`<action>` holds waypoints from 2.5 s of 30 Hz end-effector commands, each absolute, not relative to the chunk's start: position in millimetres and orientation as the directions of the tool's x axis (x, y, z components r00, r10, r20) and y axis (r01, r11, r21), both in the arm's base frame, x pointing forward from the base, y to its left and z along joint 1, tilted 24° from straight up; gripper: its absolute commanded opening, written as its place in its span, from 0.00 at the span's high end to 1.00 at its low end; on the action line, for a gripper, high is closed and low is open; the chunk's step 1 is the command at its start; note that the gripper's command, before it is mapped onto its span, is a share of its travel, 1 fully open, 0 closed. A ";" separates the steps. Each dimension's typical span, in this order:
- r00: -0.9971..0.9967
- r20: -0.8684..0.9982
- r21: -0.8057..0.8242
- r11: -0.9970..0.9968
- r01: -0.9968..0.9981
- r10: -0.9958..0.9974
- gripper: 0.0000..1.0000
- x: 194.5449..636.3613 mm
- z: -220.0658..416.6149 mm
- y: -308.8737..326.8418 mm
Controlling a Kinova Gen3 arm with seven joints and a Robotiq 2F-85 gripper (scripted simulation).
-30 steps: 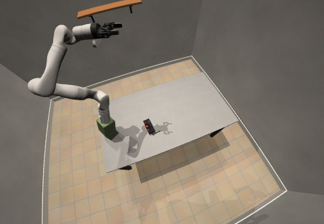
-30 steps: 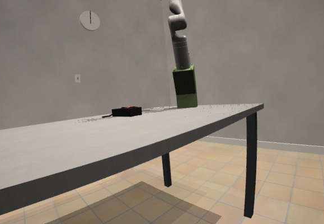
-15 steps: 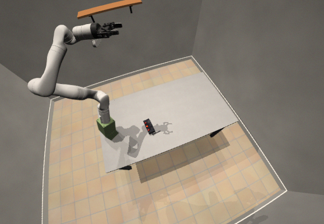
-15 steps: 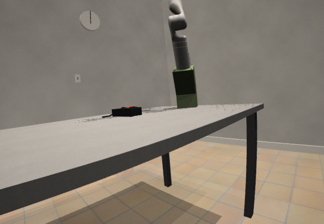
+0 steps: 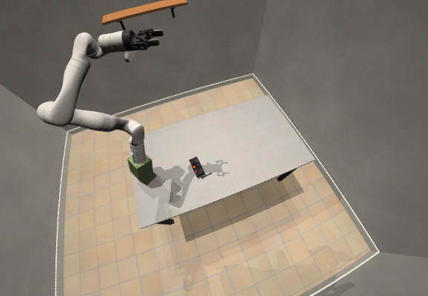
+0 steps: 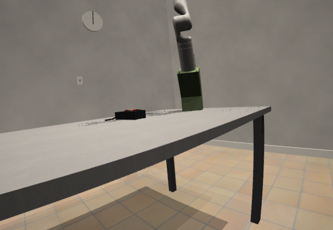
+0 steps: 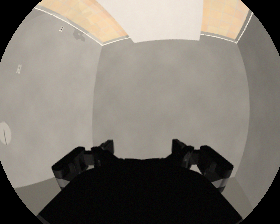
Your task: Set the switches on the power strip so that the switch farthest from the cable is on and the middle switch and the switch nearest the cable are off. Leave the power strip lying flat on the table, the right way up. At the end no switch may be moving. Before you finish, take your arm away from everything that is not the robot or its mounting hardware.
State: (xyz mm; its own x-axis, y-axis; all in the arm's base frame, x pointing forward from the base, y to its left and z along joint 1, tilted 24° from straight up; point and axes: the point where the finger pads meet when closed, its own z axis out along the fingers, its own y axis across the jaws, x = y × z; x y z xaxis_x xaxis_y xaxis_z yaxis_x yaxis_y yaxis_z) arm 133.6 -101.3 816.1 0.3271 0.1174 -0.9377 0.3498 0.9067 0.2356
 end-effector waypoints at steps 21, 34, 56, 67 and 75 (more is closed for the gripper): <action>0.224 -0.958 0.247 0.917 0.315 0.181 0.00 285.6 780.8 -44.6; 0.199 -0.959 0.257 0.915 0.310 0.202 0.00 312.8 767.2 -39.2; 0.171 -0.959 0.271 0.912 0.307 0.228 0.00 341.1 750.4 -35.2; 0.155 -0.958 0.280 0.910 0.306 0.242 0.00 355.5 740.6 -33.7; 0.138 -0.956 0.289 0.907 0.306 0.258 0.00 370.1 730.0 -32.8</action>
